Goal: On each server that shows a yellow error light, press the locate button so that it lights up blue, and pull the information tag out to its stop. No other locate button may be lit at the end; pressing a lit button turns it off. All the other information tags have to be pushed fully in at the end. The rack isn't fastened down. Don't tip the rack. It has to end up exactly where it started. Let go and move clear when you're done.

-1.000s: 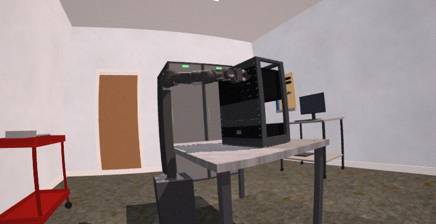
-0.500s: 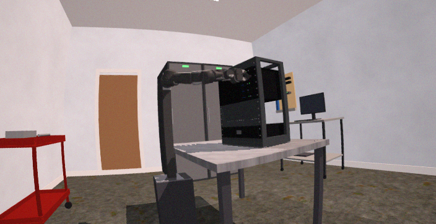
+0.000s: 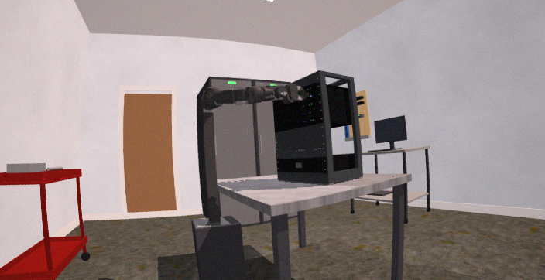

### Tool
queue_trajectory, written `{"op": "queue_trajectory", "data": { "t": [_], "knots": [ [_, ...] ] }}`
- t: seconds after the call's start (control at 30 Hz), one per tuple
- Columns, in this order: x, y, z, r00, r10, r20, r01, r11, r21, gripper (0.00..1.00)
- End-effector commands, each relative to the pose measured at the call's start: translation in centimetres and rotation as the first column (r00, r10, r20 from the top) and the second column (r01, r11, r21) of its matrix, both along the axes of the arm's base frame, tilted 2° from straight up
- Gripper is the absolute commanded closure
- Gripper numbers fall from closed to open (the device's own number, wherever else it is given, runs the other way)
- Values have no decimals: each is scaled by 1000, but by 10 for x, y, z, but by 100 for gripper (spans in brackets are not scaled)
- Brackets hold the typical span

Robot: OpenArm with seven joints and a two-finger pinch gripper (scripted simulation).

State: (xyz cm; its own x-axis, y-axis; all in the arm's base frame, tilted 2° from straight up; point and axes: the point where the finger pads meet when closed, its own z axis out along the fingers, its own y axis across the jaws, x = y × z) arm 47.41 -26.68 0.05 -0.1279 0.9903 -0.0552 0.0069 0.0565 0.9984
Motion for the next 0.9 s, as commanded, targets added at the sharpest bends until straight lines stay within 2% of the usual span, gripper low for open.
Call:
{"op": "queue_trajectory", "data": {
  "t": [0.0, 0.27, 0.33, 0.6, 0.87],
  "knots": [
    [-5, -1, 2, 1000, -10, 5, 10, 1000, 15, 100],
    [-44, -5, 2, 1000, -10, 6, 10, 1000, 16, 100],
    [-44, -5, 2, 1000, -10, 6, 10, 1000, 16, 100],
    [-65, -8, 3, 1000, -10, 6, 10, 1000, 16, 100],
    [-69, -9, 2, 1000, -11, 5, 11, 1000, 16, 100]
  ]
}}
